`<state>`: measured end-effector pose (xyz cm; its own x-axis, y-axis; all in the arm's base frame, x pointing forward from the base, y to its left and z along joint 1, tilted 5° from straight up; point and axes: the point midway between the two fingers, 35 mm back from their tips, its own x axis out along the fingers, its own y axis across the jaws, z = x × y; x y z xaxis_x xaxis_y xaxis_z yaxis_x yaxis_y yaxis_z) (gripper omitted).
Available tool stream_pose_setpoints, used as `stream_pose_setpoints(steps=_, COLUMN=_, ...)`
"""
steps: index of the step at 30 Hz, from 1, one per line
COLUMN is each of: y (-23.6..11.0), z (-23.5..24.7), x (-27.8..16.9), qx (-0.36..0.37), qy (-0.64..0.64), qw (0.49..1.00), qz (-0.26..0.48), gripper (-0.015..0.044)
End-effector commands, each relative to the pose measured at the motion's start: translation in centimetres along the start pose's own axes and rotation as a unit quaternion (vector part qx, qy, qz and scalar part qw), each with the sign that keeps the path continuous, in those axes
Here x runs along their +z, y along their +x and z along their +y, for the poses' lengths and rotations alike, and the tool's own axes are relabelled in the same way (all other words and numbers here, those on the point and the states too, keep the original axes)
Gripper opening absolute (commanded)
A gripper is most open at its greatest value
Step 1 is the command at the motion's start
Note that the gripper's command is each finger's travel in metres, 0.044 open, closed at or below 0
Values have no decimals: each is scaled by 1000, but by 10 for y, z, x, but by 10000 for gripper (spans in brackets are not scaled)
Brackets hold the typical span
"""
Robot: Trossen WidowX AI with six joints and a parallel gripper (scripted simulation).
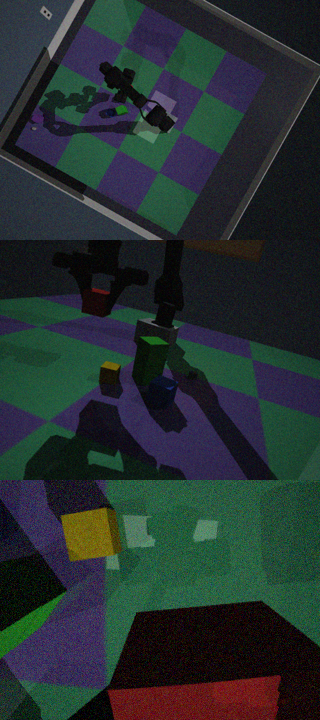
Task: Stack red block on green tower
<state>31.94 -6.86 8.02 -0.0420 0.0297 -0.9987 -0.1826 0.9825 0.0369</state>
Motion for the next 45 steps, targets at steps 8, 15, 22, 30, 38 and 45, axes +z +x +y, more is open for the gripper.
stream_pose_setpoints(steps=8, y=-1, z=61, x=13, qx=4, qy=0, qw=1000, qz=-1, gripper=0)
stream_pose_setpoints(steps=15, y=-1, z=101, x=15, qx=6, qy=0, qw=1000, qz=-1, gripper=0)
stream_pose_setpoints(steps=22, y=-1, z=137, x=13, qx=9, qy=0, qw=1000, qz=0, gripper=0)
stream_pose_setpoints(steps=30, y=-4, z=138, x=13, qx=9, qy=0, qw=1000, qz=0, gripper=0)
stream_pose_setpoints(steps=38, y=23, z=138, x=14, qx=9, qy=0, qw=1000, qz=0, gripper=0)
stream_pose_setpoints(steps=45, y=23, z=138, x=14, qx=9, qy=0, qw=1000, qz=0, gripper=0)
